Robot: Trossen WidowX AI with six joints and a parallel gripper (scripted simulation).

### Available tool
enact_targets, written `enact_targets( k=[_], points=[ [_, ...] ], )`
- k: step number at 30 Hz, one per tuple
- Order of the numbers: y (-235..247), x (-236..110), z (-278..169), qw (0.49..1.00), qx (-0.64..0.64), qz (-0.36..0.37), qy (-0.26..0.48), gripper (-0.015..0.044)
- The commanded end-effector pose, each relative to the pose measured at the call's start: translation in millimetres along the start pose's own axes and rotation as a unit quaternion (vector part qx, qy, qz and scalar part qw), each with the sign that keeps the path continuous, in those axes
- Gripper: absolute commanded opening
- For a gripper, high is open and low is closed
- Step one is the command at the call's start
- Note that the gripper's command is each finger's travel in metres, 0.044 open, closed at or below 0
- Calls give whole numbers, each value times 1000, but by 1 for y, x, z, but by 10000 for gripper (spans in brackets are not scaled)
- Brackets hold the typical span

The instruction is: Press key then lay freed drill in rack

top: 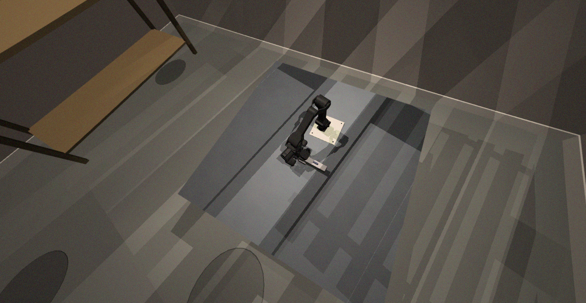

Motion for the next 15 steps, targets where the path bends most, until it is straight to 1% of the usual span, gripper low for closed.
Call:
enact_targets(
  k=[1, 15],
  points=[
    [0, 0, -2, 1000, 1, 0, 0, 0],
    [1, 1, -22, 1000, 2, 0, 0, 0]
  ],
)
Point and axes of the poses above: the point midway between the two fingers, 35 mm back from their tips, its own x axis out along the fingers, its own y axis across the jaws, z = x × y, the point moved 4 cm from there along -x, back along the fingers, and after that the axes turned 3 degrees about -x, right-handed, at the moved point
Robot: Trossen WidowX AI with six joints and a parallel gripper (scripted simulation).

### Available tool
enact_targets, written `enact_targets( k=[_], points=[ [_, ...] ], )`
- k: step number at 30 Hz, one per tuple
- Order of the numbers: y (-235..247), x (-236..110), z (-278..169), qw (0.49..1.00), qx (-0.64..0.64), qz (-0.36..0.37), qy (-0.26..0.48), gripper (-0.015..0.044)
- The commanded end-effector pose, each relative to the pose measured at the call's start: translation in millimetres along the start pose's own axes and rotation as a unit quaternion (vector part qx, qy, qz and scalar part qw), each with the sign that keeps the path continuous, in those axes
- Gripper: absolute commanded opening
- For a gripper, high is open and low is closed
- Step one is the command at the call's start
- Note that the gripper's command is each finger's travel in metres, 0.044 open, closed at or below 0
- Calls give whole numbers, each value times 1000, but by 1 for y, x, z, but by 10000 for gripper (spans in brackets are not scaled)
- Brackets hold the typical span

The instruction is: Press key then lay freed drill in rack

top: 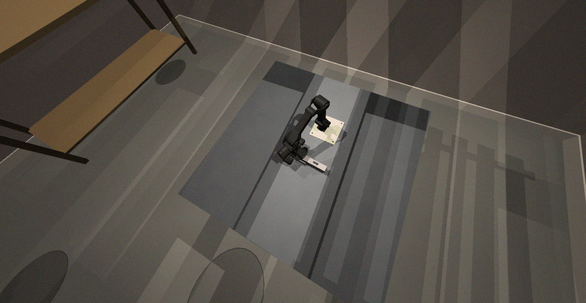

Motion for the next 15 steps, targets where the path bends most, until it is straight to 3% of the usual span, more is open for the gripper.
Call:
enact_targets(
  k=[1, 13, 15],
  points=[
    [-1, 0, -5, 1000, -2, -2, 0, 0],
    [-1, 0, -24, 1000, -2, -2, 1, 0],
    [0, 1, -20, 1000, 0, 0, 1, 53]
  ],
)
Point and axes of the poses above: the point midway between the two fingers, 35 mm back from their tips, its own x axis out along the fingers, its own y axis across the jaws, z = x × y, the point moved 4 cm from there along -x, back along the fingers, and after that the axes turned 3 degrees about -x, right-handed, at the moved point
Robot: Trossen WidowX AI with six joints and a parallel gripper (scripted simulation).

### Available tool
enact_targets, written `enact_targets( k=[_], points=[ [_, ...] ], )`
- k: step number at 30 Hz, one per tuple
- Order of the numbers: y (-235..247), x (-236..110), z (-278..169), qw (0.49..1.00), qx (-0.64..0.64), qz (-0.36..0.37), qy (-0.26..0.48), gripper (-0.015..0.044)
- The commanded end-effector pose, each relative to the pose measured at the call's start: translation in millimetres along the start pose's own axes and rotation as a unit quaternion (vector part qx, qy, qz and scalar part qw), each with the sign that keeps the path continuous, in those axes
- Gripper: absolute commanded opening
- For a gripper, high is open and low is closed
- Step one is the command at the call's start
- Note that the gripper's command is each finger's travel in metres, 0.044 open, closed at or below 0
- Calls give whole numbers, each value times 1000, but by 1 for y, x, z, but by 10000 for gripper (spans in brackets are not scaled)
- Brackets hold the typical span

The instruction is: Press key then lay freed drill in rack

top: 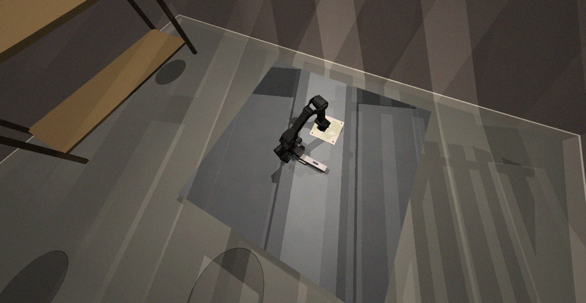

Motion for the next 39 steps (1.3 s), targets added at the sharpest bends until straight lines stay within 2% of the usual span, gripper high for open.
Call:
enact_targets(
  k=[1, 15, 39],
  points=[
    [0, 0, 1, 1000, -1, 0, 0, 79],
    [0, 1, 5, 1000, -3, -2, -1, 440],
    [-2, 4, 16, 1000, -3, -2, -2, 440]
  ],
)
Point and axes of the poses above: the point midway between the two fingers, 35 mm back from their tips, its own x axis out along the fingers, its own y axis across the jaws, z = x × y, the point moved 4 cm from there along -x, back along the fingers, and after that the axes turned 3 degrees about -x, right-handed, at the moved point
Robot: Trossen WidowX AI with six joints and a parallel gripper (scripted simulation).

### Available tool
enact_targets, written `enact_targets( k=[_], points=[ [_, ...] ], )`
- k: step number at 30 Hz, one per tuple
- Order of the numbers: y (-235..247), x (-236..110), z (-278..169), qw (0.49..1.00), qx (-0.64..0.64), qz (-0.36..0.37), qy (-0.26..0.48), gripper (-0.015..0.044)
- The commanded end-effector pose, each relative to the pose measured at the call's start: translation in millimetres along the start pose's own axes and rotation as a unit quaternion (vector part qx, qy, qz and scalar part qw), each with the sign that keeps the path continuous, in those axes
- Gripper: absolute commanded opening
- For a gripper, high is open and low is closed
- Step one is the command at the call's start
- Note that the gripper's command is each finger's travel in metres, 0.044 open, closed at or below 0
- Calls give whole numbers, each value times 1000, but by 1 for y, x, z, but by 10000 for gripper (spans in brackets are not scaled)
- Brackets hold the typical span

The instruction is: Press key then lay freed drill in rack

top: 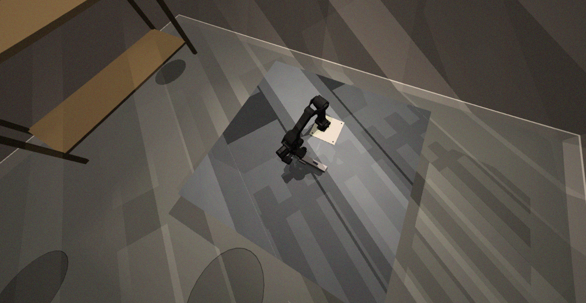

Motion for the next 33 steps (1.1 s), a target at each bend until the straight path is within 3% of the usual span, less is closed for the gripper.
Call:
enact_targets(
  k=[1, 10, 25, 33],
  points=[
    [1, 1, 3, 1000, 2, 1, -3, 440],
    [1, 2, 5, 1000, 2, 1, -3, 440],
    [0, 1, 3, 1000, 0, -1, 0, 46],
    [0, 1, 3, 1000, 0, -1, 0, 0]
  ],
)
Point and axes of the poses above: the point midway between the two fingers, 35 mm back from their tips, its own x axis out along the fingers, its own y axis across the jaws, z = x × y, the point moved 4 cm from there along -x, back along the fingers, and after that the axes turned 3 degrees about -x, right-handed, at the moved point
